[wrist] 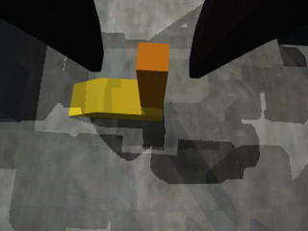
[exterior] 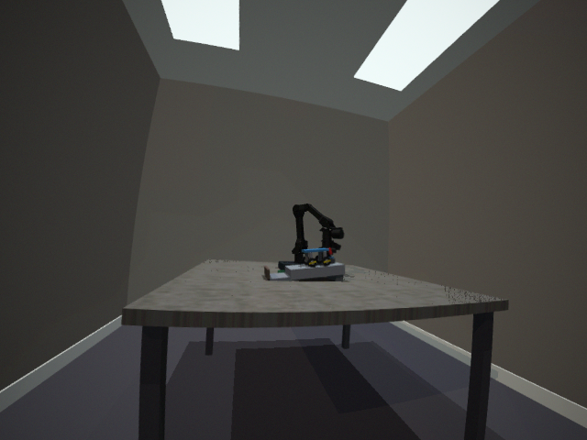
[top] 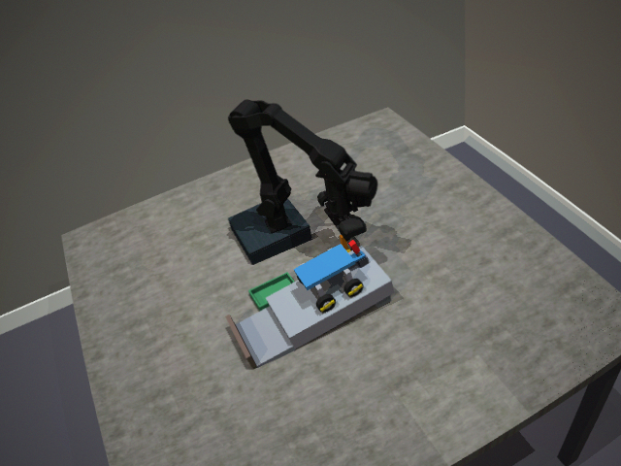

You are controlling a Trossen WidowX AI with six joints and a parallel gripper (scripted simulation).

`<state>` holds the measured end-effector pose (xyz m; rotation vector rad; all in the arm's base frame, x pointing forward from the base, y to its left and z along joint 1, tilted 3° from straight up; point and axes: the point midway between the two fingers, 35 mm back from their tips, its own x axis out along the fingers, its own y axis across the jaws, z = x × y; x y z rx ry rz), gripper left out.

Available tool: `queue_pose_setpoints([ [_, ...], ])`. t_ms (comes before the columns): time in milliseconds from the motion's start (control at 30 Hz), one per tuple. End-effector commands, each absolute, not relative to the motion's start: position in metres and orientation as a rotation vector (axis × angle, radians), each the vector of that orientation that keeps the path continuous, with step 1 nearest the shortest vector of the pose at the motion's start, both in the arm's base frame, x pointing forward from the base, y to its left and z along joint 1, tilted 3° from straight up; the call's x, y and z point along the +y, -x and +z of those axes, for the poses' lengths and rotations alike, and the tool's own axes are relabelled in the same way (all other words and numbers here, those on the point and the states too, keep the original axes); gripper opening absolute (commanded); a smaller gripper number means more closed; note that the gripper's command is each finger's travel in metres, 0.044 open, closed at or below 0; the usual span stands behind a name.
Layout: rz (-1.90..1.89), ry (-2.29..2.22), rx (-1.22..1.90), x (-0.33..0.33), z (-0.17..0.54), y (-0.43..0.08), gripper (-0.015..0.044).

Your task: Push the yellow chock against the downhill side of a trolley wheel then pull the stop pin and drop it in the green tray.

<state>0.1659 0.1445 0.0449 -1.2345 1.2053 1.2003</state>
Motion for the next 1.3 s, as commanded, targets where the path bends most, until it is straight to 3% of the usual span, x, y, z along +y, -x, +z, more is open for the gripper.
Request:
queue_pose_setpoints([
  [0, 1.204, 1.246, 1.221, 0.141, 0.035, -0.164, 0.019],
  [1267, 1.204, 1.246, 1.222, 0.139, 0.006, -0.163, 0.019],
])
